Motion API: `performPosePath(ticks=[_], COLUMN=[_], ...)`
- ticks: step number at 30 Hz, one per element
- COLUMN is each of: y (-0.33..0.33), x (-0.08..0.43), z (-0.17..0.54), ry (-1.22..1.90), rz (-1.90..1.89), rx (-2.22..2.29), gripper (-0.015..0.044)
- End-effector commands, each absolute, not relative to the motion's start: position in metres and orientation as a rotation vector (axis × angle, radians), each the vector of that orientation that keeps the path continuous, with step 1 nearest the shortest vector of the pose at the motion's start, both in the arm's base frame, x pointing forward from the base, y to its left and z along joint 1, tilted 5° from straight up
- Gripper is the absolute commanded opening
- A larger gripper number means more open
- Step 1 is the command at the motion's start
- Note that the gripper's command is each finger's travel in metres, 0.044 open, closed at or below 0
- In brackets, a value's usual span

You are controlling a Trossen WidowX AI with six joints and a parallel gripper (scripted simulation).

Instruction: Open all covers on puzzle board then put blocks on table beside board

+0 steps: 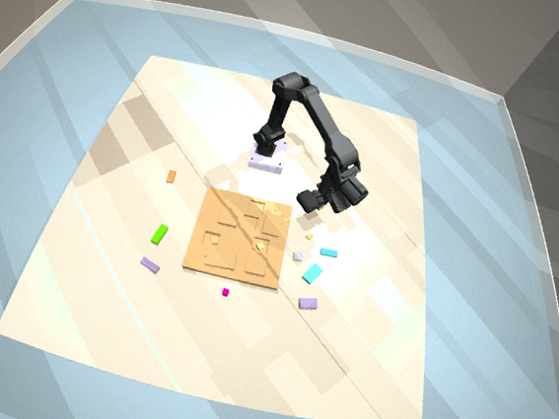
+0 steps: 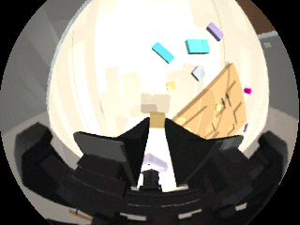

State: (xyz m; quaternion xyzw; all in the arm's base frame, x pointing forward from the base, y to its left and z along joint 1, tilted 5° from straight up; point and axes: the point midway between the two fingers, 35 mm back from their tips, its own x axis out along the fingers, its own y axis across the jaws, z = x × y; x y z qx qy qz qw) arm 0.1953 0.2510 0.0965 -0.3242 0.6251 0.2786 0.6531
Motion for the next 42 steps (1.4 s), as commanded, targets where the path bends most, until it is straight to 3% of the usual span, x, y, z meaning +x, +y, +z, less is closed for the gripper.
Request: performPosePath(ticks=[1,42], y=[0.251,0.249], x=[0.195,0.199], z=[0.087,0.019], ry=[1.431,1.431], rz=[0.628,0.628], rx=[-0.736,-0.737], gripper=[0.008,0.008])
